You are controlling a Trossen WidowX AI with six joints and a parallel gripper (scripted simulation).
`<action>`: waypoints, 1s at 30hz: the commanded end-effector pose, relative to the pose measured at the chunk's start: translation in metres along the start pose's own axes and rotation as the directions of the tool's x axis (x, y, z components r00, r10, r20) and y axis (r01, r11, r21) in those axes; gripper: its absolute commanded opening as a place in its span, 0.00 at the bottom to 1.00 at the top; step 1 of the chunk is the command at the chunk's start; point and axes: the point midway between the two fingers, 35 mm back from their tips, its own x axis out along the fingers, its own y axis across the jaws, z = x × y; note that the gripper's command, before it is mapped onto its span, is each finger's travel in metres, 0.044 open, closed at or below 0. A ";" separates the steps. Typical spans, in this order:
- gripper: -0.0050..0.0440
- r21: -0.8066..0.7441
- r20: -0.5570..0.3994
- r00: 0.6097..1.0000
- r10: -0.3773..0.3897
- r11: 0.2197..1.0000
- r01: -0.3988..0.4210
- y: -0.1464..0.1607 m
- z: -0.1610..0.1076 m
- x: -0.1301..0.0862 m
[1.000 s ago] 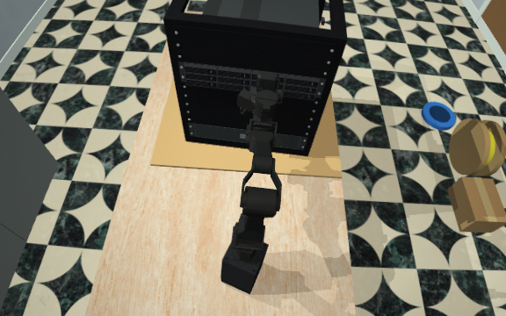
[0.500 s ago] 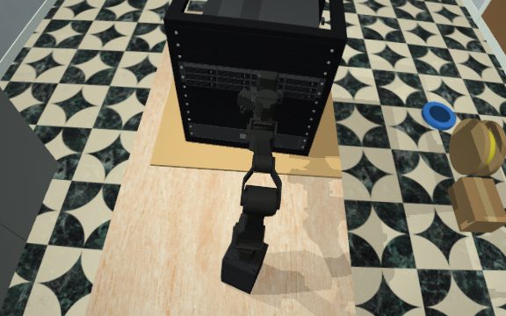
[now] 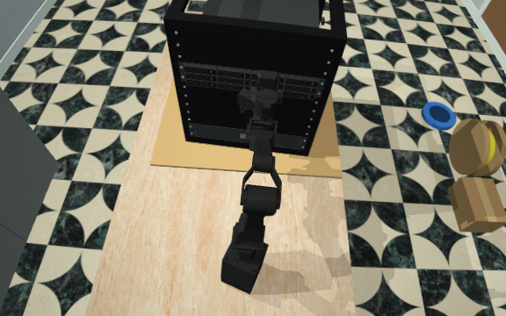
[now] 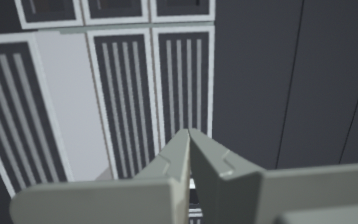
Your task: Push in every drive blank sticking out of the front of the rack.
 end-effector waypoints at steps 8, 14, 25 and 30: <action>0.00 0.005 0.001 1.000 -0.019 1.000 0.019 -0.008 0.000 0.004; 0.00 0.005 0.001 1.000 -0.019 1.000 0.019 -0.008 0.000 0.001; 0.00 0.005 0.001 1.000 -0.019 1.000 0.019 -0.007 0.000 -0.041; 0.00 0.005 0.001 1.000 -0.019 1.000 0.019 -0.007 0.000 -0.055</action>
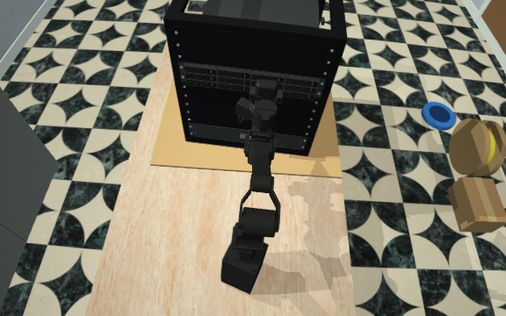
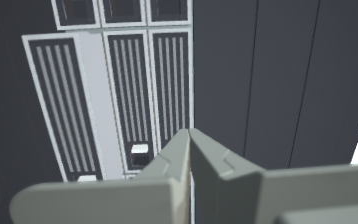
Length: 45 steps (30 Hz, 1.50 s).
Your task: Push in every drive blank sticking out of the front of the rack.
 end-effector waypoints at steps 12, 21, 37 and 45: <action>0.00 0.004 -0.003 1.000 -0.006 1.000 0.006 0.020 0.000 -0.019; 0.00 0.004 -0.003 1.000 -0.006 1.000 0.006 0.033 0.000 -0.021; 0.00 0.004 -0.003 1.000 -0.006 1.000 0.006 0.033 0.000 -0.006; 0.00 0.004 -0.003 1.000 -0.006 1.000 0.006 0.031 0.000 -0.004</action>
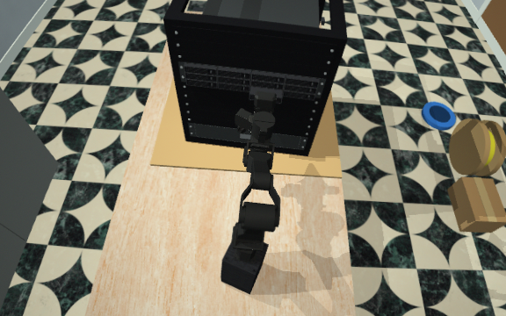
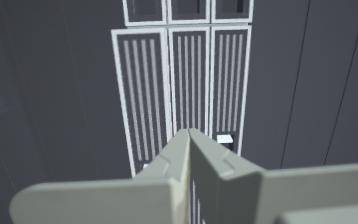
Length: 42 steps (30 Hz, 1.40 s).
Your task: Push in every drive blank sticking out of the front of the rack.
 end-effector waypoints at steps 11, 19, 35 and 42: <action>0.00 0.005 0.001 1.000 -0.018 1.000 0.018 -0.014 0.000 0.010; 0.00 0.005 0.001 1.000 -0.018 1.000 0.018 -0.014 0.000 0.010; 0.00 0.005 0.001 1.000 -0.018 1.000 0.018 -0.013 0.000 0.021; 0.00 0.005 0.001 1.000 -0.018 1.000 0.018 -0.014 0.000 0.023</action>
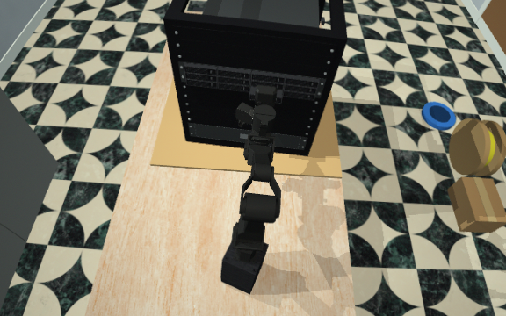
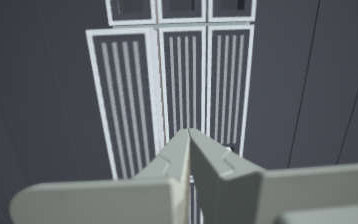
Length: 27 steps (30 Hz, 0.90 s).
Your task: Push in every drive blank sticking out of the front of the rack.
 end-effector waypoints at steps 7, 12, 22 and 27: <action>0.00 0.005 0.003 1.000 -0.019 1.000 0.019 -0.009 0.000 0.011; 0.00 0.005 0.003 1.000 -0.019 1.000 0.019 -0.009 0.000 0.011; 0.00 0.005 0.003 1.000 -0.019 1.000 0.019 -0.009 0.000 0.021; 0.00 0.005 0.003 1.000 -0.019 1.000 0.019 -0.009 0.000 0.021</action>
